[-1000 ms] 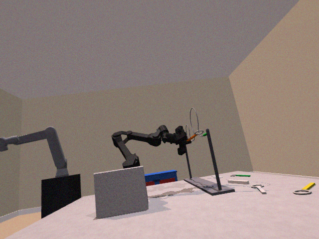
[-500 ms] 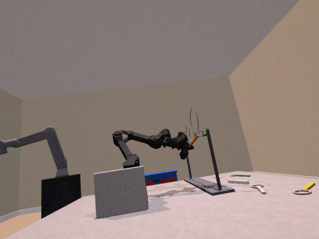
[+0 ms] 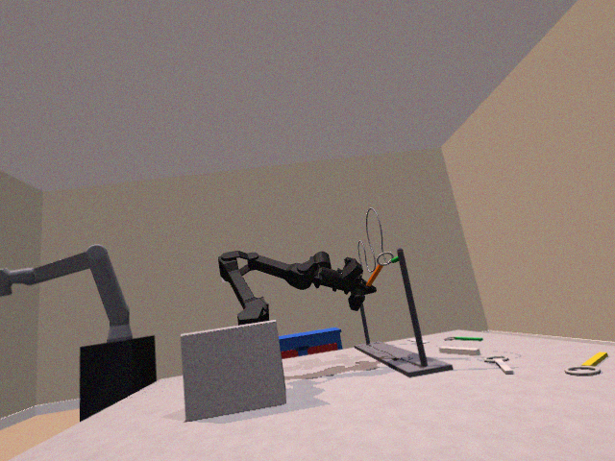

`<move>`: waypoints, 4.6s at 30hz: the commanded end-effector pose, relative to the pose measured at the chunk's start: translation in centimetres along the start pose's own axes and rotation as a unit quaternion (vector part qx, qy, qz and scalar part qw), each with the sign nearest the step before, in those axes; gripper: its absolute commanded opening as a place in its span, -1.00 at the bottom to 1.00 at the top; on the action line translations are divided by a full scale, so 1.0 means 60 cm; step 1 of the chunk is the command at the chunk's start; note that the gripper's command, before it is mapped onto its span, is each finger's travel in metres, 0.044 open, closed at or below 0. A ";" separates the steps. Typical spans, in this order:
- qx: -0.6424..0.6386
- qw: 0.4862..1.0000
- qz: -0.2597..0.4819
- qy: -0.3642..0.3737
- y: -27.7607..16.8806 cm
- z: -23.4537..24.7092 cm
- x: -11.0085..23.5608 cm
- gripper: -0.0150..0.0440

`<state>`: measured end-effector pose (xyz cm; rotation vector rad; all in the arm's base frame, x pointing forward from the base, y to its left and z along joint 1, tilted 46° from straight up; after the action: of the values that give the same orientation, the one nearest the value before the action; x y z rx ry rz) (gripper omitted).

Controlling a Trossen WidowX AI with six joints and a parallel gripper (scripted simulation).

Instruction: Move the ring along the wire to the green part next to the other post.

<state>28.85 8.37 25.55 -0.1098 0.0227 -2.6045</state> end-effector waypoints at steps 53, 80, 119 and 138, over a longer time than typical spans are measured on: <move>0.194 0.976 -0.024 -0.093 0.008 -0.097 -0.005 -1.00; 0.284 0.949 -0.035 -0.132 0.025 -0.138 -0.002 -1.00; 0.368 0.913 -0.045 -0.169 0.065 -0.192 0.011 -1.00; 0.372 0.911 -0.046 -0.170 0.085 -0.214 0.018 -1.00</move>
<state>29.65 3.62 13.33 -0.2750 -1.1009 -2.4725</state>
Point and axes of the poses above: the point midway between the two fingers, 35 mm back from their tips, its own x axis back along the fingers, its own z axis across the jaws, y = z × x, the point moved 8 cm from there along x, back along the fingers, and after that the axes turned 1 degree about x, right-handed, at the moved point
